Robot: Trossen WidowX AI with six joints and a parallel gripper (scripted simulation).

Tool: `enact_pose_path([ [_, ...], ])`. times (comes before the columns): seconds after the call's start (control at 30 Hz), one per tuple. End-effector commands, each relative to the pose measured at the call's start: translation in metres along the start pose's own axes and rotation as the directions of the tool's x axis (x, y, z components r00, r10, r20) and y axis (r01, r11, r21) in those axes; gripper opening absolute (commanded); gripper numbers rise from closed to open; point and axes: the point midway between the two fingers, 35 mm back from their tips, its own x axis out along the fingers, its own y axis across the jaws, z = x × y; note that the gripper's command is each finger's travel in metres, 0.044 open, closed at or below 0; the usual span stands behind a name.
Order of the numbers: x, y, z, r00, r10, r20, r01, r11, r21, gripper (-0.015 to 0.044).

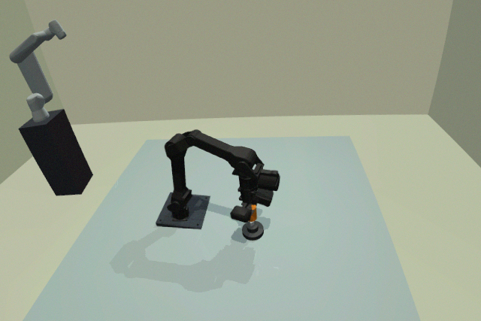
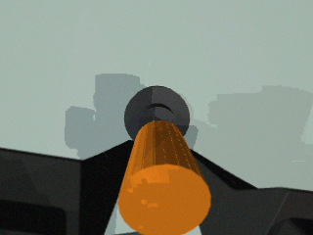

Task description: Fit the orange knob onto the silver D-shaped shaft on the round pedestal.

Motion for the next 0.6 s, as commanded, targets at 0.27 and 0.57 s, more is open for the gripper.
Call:
enact_pose_path([
  [0.27, -0.0001, -0.0021, 0.0027, 1.000, 0.003, 0.003, -0.002, 0.955, -0.298, 0.0000],
  [0.57, -0.0001, 0.0010, 0.0024, 1.000, 0.004, 0.003, -0.002, 0.868, -0.496, 0.0000],
])
